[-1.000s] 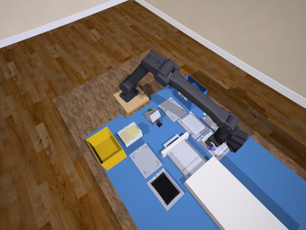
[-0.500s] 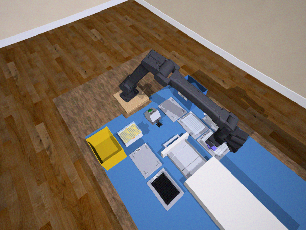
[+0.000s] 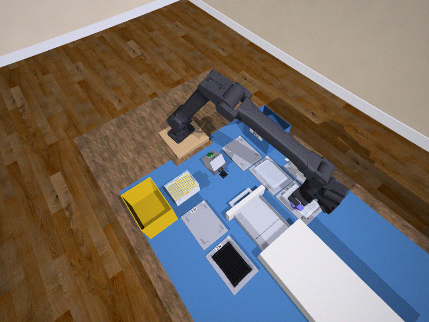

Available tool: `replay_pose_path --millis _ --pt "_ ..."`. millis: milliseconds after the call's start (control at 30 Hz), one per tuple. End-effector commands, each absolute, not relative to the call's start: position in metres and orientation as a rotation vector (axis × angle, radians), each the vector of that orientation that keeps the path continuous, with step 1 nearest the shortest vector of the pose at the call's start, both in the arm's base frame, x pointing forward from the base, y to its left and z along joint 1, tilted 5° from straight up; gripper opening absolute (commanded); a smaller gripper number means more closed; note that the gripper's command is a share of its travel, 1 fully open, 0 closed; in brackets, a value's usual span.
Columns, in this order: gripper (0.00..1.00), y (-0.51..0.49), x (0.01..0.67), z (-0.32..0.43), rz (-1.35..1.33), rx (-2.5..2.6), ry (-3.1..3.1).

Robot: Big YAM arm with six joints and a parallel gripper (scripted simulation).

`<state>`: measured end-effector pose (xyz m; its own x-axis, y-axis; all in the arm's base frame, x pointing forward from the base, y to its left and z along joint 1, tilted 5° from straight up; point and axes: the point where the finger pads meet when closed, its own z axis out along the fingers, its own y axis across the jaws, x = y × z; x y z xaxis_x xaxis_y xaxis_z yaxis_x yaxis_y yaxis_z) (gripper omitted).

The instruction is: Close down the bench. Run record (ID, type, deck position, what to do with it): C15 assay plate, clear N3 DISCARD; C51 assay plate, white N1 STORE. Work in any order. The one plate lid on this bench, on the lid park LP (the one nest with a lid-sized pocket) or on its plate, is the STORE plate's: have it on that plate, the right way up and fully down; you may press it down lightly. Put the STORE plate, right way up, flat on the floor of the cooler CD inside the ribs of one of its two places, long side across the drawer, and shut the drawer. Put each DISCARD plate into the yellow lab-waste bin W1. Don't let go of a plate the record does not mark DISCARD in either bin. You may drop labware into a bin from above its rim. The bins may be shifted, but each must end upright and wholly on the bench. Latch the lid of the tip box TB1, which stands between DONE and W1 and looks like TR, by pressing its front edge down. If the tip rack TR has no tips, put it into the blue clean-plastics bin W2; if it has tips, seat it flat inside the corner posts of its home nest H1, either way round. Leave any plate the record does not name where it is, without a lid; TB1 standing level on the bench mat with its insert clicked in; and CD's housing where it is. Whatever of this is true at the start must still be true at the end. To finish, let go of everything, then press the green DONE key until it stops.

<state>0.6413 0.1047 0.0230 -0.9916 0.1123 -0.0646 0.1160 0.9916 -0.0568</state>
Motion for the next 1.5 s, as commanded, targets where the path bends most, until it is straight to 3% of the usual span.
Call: replay_pose_path --millis 0,1467 --pt "0.00 0.108 0.656 0.047 -0.068 0.175 3.022" --pt "0.00 0.110 0.662 0.082 -0.056 0.177 2.999"
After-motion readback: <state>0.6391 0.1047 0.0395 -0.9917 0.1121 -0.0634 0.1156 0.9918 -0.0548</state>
